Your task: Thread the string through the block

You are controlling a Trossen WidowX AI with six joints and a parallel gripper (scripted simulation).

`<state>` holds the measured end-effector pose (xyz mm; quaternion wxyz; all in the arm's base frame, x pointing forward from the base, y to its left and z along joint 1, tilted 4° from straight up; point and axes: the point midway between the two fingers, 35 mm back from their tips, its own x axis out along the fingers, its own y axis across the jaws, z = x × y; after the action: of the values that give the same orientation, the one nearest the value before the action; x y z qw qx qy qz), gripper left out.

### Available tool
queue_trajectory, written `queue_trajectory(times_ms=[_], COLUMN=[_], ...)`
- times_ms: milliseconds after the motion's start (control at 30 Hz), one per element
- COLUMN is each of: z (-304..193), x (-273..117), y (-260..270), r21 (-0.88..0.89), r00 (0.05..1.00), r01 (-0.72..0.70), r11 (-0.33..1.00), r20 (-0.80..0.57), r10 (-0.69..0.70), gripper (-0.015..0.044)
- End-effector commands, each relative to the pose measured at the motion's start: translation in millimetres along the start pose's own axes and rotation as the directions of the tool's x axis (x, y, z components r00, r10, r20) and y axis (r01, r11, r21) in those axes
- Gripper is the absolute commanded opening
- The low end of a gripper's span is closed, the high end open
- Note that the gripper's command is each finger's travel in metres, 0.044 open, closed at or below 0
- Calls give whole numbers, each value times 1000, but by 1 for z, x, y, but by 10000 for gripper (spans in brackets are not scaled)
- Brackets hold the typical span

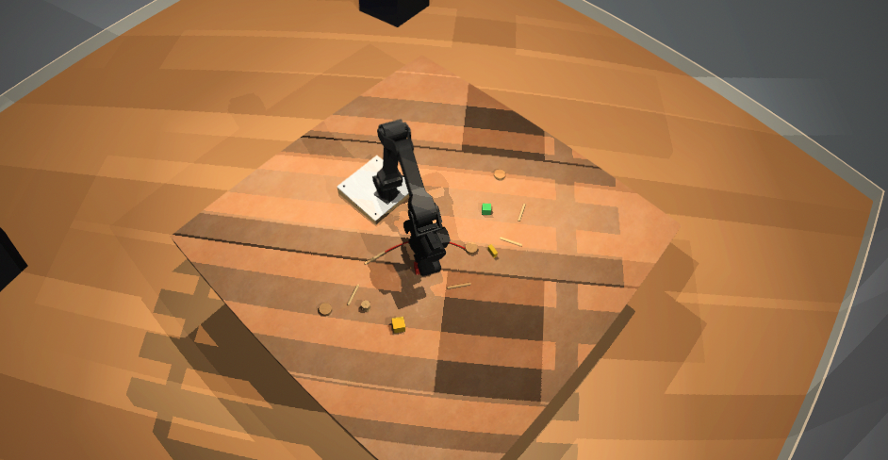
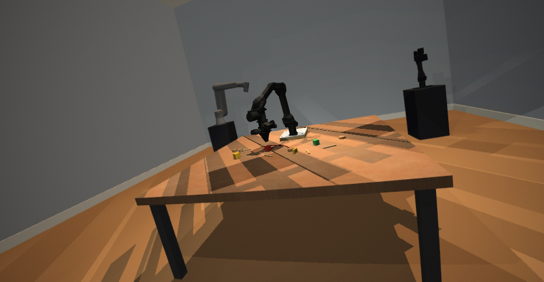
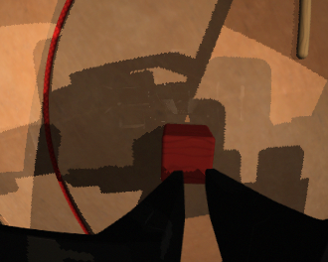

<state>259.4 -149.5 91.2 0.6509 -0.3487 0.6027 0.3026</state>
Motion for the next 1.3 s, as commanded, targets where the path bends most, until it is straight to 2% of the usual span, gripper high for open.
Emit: queue_trajectory(times_ms=[0,133,233,300,400,467,633,767,900,1267], z=[-15,-36,-51,-59,-72,-79,-91,-97,-102,-102], x=[-1,-2,-2,-2,-2,-2,-1,0,0,0], y=[8,21,32,40,52,60,75,84,92,92], r21=[296,698,903,979,989,927,743,541,319,298], r00=[1000,1000,1000,1000,1000,1000,1000,1000,1000,1000], r01=[-2,-1,0,2,5,7,10,11,11,11], r11=[955,716,429,206,-147,-374,-669,-841,-948,-954], r20=[-1,-2,-3,-4,-4,-4,-4,-4,-4,-4], r10=[2,4,6,7,8,9,10,10,11,11], gripper=[131,236,315,368,440,440,440,440,440,440])
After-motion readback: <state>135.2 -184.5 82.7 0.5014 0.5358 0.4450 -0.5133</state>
